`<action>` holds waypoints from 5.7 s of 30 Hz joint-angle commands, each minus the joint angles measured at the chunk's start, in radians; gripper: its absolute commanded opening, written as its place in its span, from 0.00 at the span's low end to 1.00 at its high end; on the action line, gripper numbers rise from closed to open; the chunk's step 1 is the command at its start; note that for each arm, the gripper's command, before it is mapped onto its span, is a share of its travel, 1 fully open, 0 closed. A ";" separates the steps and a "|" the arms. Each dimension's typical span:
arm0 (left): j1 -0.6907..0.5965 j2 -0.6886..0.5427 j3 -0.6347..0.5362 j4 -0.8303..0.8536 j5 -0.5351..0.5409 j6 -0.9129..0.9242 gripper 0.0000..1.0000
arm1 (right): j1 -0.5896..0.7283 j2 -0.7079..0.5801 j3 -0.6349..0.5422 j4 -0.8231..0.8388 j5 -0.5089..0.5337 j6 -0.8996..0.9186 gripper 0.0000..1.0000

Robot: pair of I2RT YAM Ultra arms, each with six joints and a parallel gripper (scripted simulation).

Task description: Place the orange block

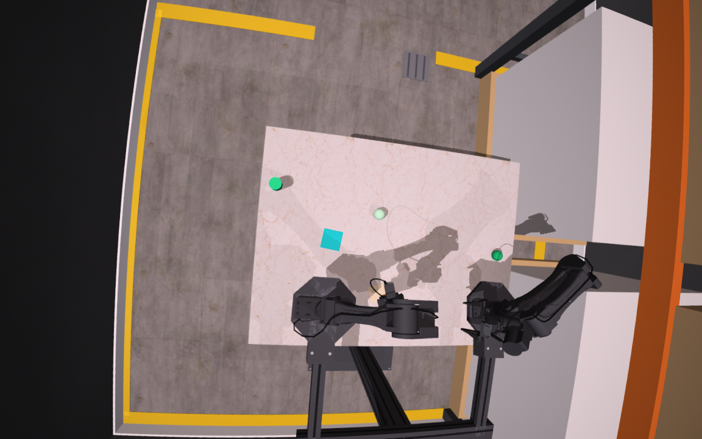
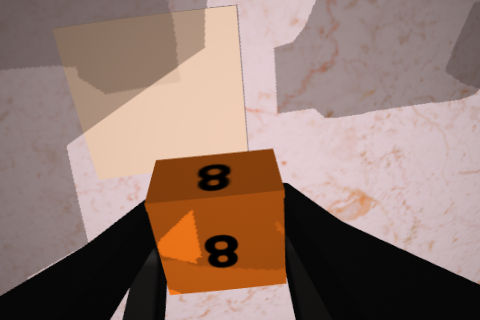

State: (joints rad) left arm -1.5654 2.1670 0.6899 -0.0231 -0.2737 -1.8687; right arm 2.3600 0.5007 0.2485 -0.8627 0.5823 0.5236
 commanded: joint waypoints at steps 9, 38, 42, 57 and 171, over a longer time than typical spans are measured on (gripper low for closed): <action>0.205 -0.119 -0.209 0.131 0.000 0.318 0.27 | -0.061 0.050 0.080 0.316 -0.023 -0.111 1.00; 1.020 -0.308 -0.335 0.203 0.197 1.112 0.27 | -0.633 0.348 0.155 1.398 -0.304 -0.519 1.00; 1.125 -0.318 -0.316 0.187 0.223 1.196 0.27 | -0.719 0.522 0.165 1.514 -0.338 -0.552 1.00; 1.383 -0.331 -0.244 0.125 0.228 1.582 0.27 | -0.937 1.174 0.182 1.822 -0.411 -0.643 1.00; 1.417 -0.187 -0.245 0.230 0.198 1.853 0.90 | -0.995 1.501 0.191 1.933 -0.425 -0.669 1.00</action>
State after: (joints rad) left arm -0.1337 2.0201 0.4747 0.2523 -0.0647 -0.0044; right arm 1.3617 2.0102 0.4290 1.0630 0.1616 -0.1432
